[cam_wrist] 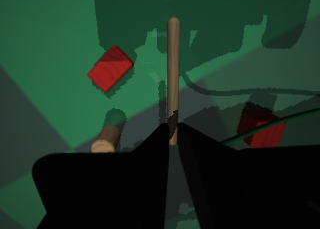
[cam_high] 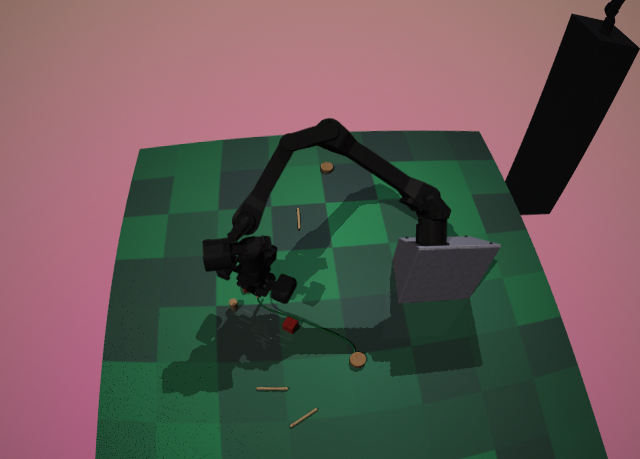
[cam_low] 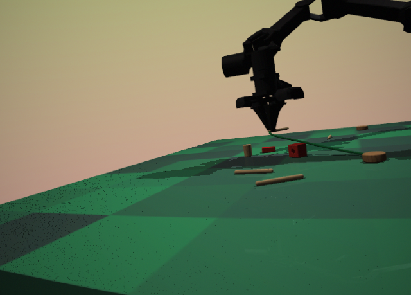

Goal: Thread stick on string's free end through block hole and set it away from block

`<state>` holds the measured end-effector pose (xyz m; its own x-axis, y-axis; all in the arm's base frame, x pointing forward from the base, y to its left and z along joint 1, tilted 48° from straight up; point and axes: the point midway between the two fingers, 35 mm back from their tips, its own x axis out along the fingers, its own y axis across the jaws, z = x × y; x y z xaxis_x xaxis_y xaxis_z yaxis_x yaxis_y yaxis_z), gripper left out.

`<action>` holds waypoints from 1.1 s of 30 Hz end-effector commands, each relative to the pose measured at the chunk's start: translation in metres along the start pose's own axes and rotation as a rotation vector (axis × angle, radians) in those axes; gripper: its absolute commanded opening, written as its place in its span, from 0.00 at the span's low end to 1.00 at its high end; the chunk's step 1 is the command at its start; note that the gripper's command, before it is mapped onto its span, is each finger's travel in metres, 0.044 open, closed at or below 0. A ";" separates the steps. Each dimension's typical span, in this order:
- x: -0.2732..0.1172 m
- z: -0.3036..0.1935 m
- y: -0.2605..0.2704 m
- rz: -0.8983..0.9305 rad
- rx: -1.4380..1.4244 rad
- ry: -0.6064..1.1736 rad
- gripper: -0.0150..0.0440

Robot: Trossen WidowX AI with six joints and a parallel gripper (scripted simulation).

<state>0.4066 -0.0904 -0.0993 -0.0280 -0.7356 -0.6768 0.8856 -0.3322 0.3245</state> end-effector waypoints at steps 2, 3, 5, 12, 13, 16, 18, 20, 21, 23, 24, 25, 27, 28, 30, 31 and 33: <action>-0.002 -0.009 0.002 0.003 0.053 0.008 0.25; -0.002 -0.010 0.002 0.003 0.062 0.008 0.25; -0.002 -0.013 0.002 0.003 0.080 0.008 0.25; -0.002 -0.022 0.001 0.003 0.144 0.007 0.25; -0.002 -0.023 0.001 0.004 0.153 0.007 0.25; -0.002 -0.027 0.001 0.004 0.181 0.007 0.25; -0.002 -0.030 0.001 0.004 0.199 0.007 0.25; -0.002 -0.033 0.001 0.004 0.217 0.007 0.25; -0.002 -0.034 0.000 0.004 0.227 0.006 0.25; -0.002 -0.037 0.000 0.004 0.245 0.006 0.25; -0.002 -0.038 0.000 0.005 0.254 0.006 0.25; -0.002 -0.039 0.000 0.005 0.263 0.006 0.25; -0.002 -0.042 -0.001 0.005 0.281 0.006 0.25; -0.002 -0.043 -0.001 0.005 0.290 0.006 0.25; -0.002 -0.046 -0.001 0.005 0.308 0.006 0.25; -0.002 -0.047 -0.001 0.005 0.317 0.006 0.25; -0.002 -0.050 -0.002 0.005 0.335 0.006 0.25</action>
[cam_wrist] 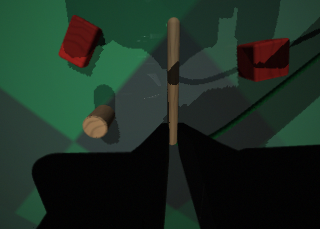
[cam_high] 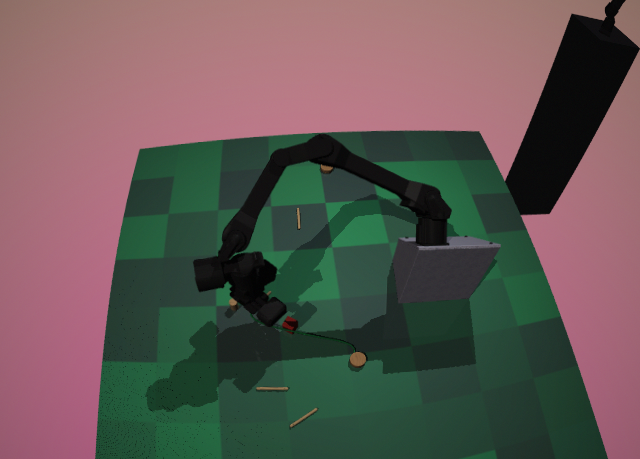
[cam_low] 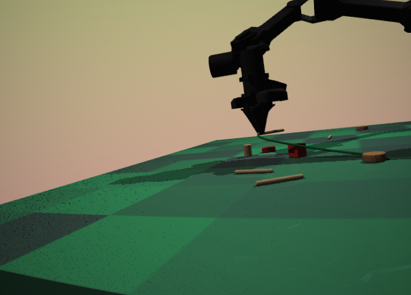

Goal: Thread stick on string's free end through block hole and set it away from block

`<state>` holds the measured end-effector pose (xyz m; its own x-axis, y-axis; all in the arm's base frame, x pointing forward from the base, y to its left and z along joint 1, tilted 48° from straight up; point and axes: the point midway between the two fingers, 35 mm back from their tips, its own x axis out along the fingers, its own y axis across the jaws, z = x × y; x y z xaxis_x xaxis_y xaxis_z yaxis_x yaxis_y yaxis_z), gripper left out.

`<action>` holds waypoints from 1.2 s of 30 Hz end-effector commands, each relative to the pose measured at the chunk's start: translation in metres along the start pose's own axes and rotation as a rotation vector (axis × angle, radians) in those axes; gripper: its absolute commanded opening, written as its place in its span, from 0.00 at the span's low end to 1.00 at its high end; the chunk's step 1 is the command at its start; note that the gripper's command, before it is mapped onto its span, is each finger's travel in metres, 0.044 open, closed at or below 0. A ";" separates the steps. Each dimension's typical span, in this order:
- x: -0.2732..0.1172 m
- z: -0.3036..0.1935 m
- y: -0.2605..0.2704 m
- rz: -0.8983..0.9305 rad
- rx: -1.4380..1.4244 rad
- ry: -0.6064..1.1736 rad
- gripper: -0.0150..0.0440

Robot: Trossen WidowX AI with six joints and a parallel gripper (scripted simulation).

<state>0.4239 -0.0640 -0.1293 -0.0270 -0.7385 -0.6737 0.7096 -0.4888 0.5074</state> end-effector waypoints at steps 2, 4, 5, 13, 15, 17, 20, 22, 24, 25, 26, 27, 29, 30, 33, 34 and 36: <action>-0.002 -0.009 -0.002 0.001 0.053 0.009 0.25; -0.002 -0.011 -0.003 0.001 0.071 0.009 0.25; -0.002 -0.012 -0.004 0.001 0.080 0.009 0.25; -0.002 -0.021 -0.009 0.003 0.154 0.008 0.25; -0.002 -0.023 -0.010 0.004 0.172 0.008 0.25; -0.002 -0.026 -0.012 0.004 0.191 0.008 0.25; -0.002 -0.029 -0.014 0.005 0.218 0.008 0.25; -0.002 -0.031 -0.015 0.005 0.237 0.008 0.25; -0.002 -0.033 -0.017 0.006 0.255 0.008 0.25; -0.002 -0.034 -0.017 0.006 0.265 0.008 0.25; -0.002 -0.035 -0.018 0.006 0.274 0.008 0.25; -0.002 -0.037 -0.019 0.007 0.283 0.008 0.25; -0.002 -0.039 -0.020 0.007 0.302 0.008 0.25; -0.002 -0.040 -0.021 0.007 0.311 0.008 0.25; -0.001 -0.041 -0.022 0.008 0.325 0.008 0.25; -0.001 -0.041 -0.022 0.008 0.325 0.008 0.25; -0.001 -0.041 -0.022 0.008 0.325 0.008 0.25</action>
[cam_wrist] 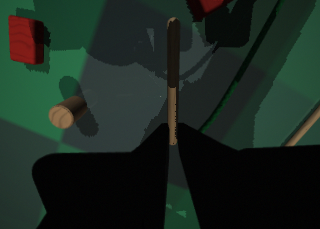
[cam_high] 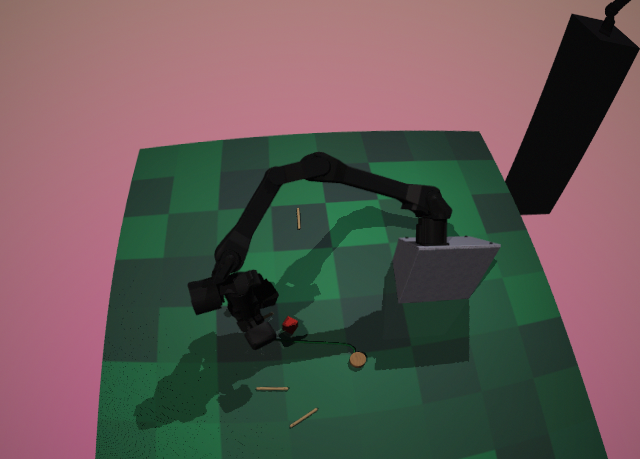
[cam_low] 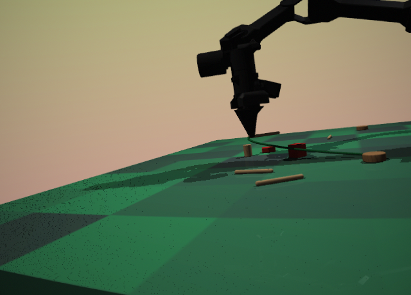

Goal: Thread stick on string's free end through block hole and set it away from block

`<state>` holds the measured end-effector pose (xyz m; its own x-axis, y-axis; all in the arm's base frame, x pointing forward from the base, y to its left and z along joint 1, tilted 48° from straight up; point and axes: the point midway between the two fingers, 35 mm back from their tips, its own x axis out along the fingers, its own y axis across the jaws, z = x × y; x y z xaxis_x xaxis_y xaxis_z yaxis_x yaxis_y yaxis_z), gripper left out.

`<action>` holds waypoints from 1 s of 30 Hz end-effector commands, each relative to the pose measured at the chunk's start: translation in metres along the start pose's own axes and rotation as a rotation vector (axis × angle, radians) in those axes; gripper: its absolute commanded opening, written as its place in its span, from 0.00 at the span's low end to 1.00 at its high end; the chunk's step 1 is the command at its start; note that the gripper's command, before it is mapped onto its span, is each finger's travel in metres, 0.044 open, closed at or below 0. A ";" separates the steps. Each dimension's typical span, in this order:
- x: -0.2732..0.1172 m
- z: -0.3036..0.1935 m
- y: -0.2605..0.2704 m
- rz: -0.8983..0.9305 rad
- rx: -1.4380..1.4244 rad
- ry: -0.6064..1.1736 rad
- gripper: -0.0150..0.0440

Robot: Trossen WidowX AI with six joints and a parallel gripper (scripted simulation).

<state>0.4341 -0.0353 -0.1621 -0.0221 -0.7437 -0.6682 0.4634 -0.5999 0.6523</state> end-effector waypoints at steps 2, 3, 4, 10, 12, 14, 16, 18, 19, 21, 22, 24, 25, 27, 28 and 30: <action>0.000 -0.003 0.000 -0.003 0.017 0.008 0.25; 0.001 -0.003 0.000 -0.003 0.017 0.008 0.25; 0.002 -0.003 0.000 -0.003 0.017 0.008 0.25; 0.010 -0.004 0.000 -0.003 0.017 0.008 0.25; 0.013 -0.004 0.000 -0.003 0.017 0.008 0.25; 0.016 -0.004 0.000 -0.002 0.017 0.008 0.25; 0.018 -0.004 0.000 -0.002 0.017 0.008 0.25; 0.021 -0.004 0.001 -0.002 0.017 0.008 0.25; 0.022 -0.004 0.001 -0.002 0.017 0.008 0.25; 0.025 -0.004 0.001 -0.002 0.017 0.008 0.25; 0.026 -0.004 0.001 -0.002 0.017 0.008 0.25; 0.029 -0.004 0.001 -0.002 0.017 0.008 0.25; 0.030 -0.003 0.001 -0.002 0.017 0.008 0.25; 0.033 -0.003 0.001 -0.002 0.017 0.008 0.25; 0.034 -0.003 0.001 -0.002 0.017 0.008 0.25; 0.037 -0.003 0.001 -0.001 0.017 0.008 0.25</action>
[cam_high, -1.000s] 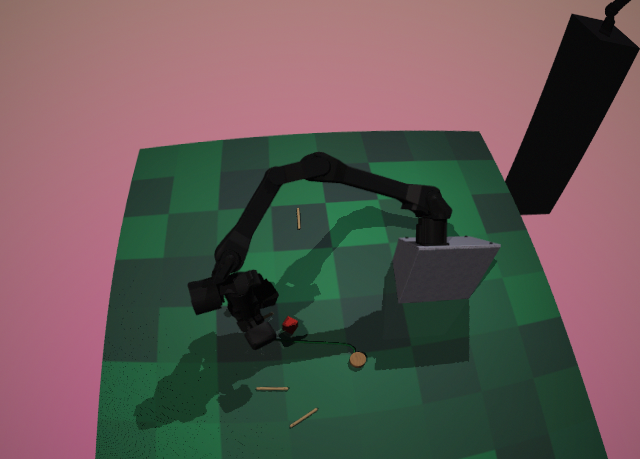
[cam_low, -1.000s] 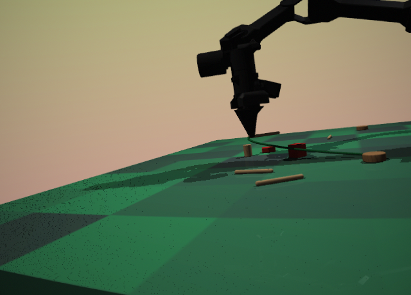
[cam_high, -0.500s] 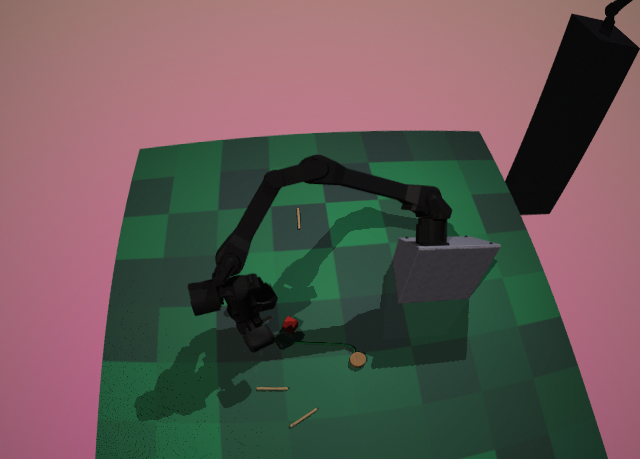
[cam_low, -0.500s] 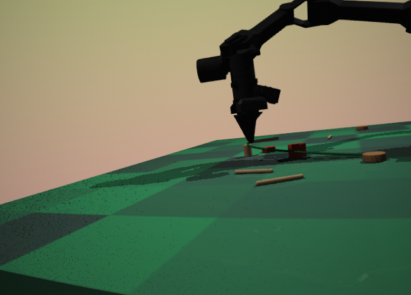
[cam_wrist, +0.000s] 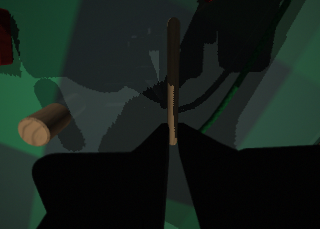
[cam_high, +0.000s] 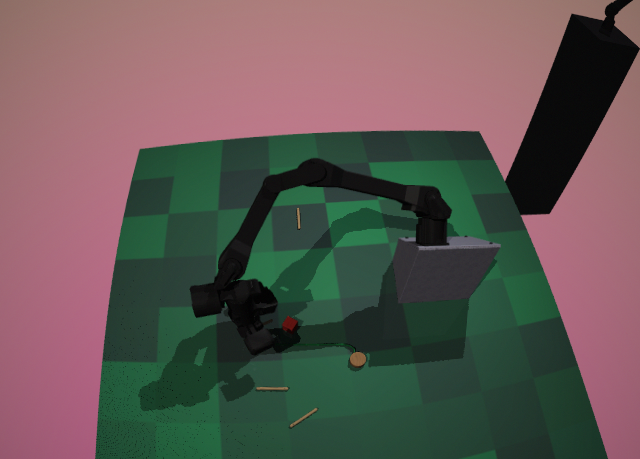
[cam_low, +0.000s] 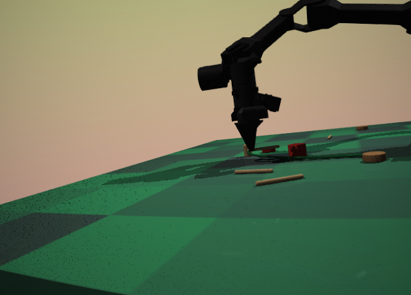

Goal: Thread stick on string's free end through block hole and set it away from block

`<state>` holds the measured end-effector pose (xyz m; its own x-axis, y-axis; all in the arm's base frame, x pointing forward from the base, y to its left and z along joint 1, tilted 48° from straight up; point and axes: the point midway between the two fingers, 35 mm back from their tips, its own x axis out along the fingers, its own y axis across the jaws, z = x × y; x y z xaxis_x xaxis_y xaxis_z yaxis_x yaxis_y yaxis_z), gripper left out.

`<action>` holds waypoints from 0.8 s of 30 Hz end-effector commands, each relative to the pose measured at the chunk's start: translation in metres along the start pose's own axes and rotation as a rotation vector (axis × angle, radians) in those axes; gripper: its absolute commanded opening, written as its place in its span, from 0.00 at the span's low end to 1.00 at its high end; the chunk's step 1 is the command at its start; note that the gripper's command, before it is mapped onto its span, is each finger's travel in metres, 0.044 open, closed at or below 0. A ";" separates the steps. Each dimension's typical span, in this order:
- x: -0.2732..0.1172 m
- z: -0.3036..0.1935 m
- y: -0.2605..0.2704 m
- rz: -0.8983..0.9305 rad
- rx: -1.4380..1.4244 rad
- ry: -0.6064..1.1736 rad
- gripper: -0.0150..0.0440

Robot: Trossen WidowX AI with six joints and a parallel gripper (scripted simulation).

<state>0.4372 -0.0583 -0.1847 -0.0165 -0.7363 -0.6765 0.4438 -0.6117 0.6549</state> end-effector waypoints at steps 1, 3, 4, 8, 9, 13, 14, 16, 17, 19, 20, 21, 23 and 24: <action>0.006 0.001 0.000 0.006 -0.005 -0.002 0.25; 0.008 0.001 0.000 0.006 -0.005 -0.002 0.25; 0.010 0.001 0.000 0.006 -0.005 -0.002 0.25; 0.012 0.002 0.000 0.007 -0.006 -0.002 0.25; 0.012 0.002 0.000 0.007 -0.006 -0.002 0.25; 0.012 0.005 0.000 0.007 -0.006 -0.002 0.25; 0.011 0.002 0.000 0.001 -0.017 0.001 0.30; 0.009 0.004 -0.001 0.001 -0.151 0.000 0.39; 0.008 0.006 -0.002 0.001 -0.253 0.000 0.43; 0.006 0.009 -0.003 0.001 -0.457 0.000 0.52; 0.004 0.011 -0.004 0.001 -0.559 0.000 0.57; 0.003 0.013 -0.005 0.001 -0.661 0.000 0.61; 0.001 0.017 -0.006 0.001 -0.865 -0.001 0.70; 0.000 0.019 -0.007 0.000 -0.968 -0.001 0.74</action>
<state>0.4286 -0.0641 -0.1869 -0.0152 -0.7379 -0.6748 0.8081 -0.4065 0.4263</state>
